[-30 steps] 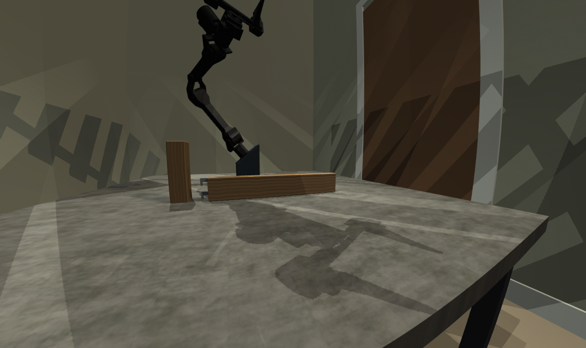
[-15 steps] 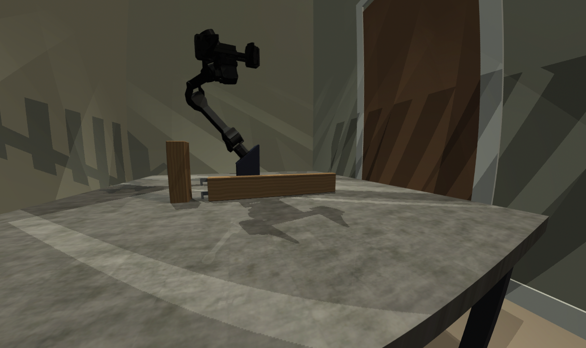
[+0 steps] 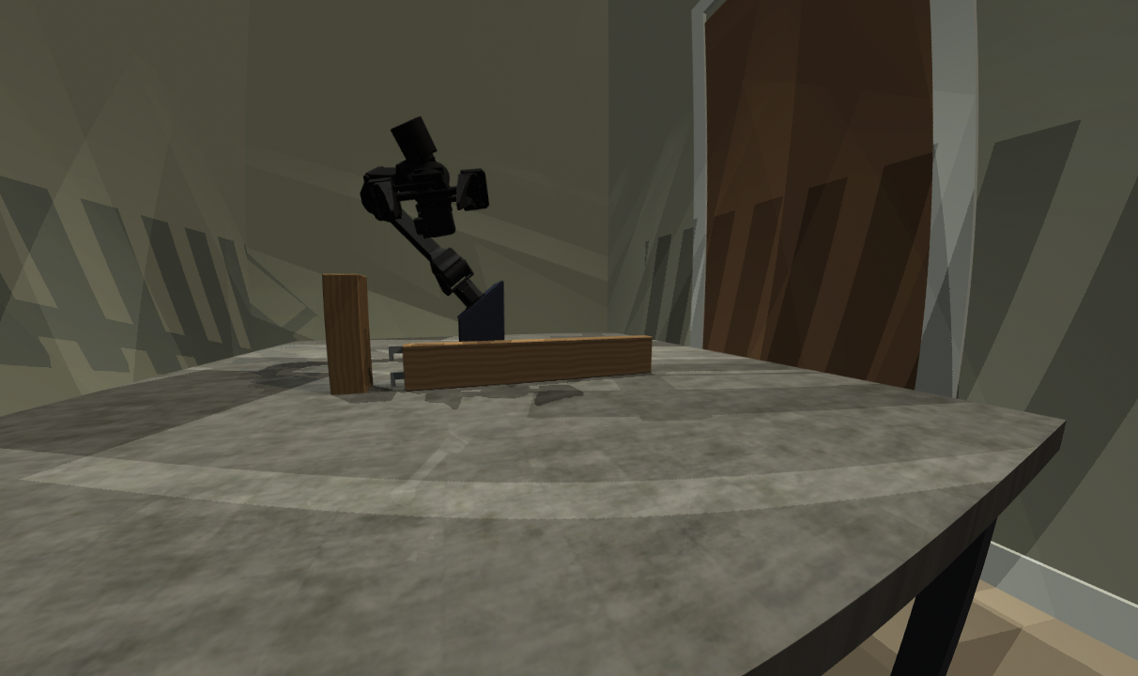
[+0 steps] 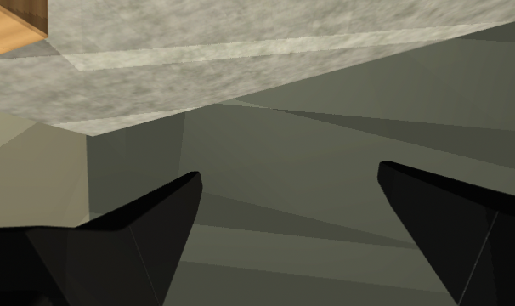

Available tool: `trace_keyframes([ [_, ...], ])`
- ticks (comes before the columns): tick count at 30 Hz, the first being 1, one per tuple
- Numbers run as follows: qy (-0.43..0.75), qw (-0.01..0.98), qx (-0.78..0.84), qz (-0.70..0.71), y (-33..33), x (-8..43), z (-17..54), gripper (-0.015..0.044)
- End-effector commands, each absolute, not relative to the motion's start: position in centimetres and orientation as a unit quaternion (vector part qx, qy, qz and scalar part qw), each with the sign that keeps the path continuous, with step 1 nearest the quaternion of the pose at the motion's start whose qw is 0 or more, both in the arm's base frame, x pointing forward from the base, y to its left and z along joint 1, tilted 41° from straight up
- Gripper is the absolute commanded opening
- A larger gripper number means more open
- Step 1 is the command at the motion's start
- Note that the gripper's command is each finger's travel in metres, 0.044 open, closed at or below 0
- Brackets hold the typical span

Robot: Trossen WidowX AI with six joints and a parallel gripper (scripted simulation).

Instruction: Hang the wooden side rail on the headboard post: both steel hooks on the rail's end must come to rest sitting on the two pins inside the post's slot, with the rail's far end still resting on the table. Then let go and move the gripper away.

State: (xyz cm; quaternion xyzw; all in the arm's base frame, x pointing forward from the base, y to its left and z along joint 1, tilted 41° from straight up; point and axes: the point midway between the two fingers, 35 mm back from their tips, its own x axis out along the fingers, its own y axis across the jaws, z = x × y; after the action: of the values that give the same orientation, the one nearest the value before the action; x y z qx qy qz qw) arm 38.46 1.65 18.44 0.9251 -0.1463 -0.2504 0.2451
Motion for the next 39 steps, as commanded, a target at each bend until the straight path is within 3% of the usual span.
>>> trace_keyframes([
  [1, -0.202, 0.234, 0.909, -0.279, -1.3, 36.2, 16.2, 0.044],
  [14, -0.381, 0.209, 0.838, -0.331, -9.0, 27.4, 11.0, 0.044],
  [35, -0.383, 0.209, 0.837, -0.332, -9.1, 27.3, 11.0, 0.044],
  [39, -0.352, 0.276, 0.815, -0.368, -8.9, 27.6, 11.0, 0.044],
])
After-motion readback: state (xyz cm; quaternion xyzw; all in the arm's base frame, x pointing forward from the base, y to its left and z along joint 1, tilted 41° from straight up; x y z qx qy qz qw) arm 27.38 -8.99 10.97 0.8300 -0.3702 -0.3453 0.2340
